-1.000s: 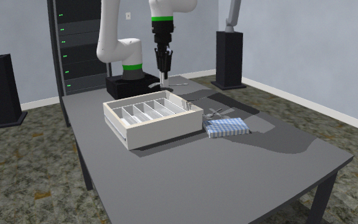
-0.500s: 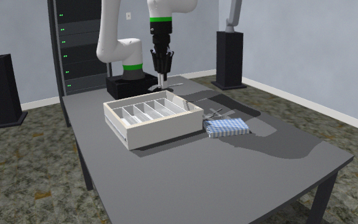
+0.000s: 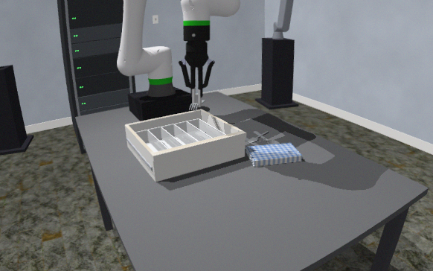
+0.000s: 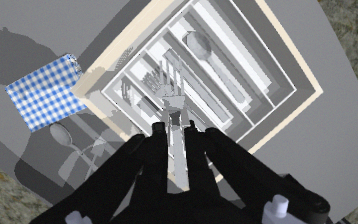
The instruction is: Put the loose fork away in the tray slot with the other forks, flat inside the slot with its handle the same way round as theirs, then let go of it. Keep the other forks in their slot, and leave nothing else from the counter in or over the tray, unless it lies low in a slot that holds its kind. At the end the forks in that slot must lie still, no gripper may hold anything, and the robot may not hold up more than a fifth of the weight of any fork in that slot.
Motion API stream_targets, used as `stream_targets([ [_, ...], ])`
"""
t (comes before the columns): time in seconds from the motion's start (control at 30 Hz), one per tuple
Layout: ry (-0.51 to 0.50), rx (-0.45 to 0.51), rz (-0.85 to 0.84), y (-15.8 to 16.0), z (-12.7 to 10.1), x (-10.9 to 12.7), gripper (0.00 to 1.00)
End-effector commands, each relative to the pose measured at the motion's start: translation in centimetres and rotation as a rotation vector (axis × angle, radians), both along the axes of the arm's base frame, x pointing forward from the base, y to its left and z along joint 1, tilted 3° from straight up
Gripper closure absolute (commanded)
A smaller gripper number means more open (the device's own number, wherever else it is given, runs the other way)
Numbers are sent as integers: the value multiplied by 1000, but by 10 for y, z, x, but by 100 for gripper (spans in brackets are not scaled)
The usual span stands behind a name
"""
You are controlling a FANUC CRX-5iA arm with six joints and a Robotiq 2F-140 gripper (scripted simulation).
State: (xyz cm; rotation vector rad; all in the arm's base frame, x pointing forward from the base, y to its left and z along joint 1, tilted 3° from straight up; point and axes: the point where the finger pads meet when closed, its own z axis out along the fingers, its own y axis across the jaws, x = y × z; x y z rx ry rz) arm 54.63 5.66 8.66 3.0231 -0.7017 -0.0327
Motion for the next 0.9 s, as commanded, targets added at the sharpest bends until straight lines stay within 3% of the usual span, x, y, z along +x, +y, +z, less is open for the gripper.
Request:
stream_targets([
  [0.0, 10, 24, 278, 0, 0, 0, 98],
  [0.17, 27, 37, 492, 0, 0, 1, 98],
  [0.33, 115, 70, 676, 0, -1, 1, 98],
  [0.87, 116, 71, 676, 0, -1, 1, 98],
])
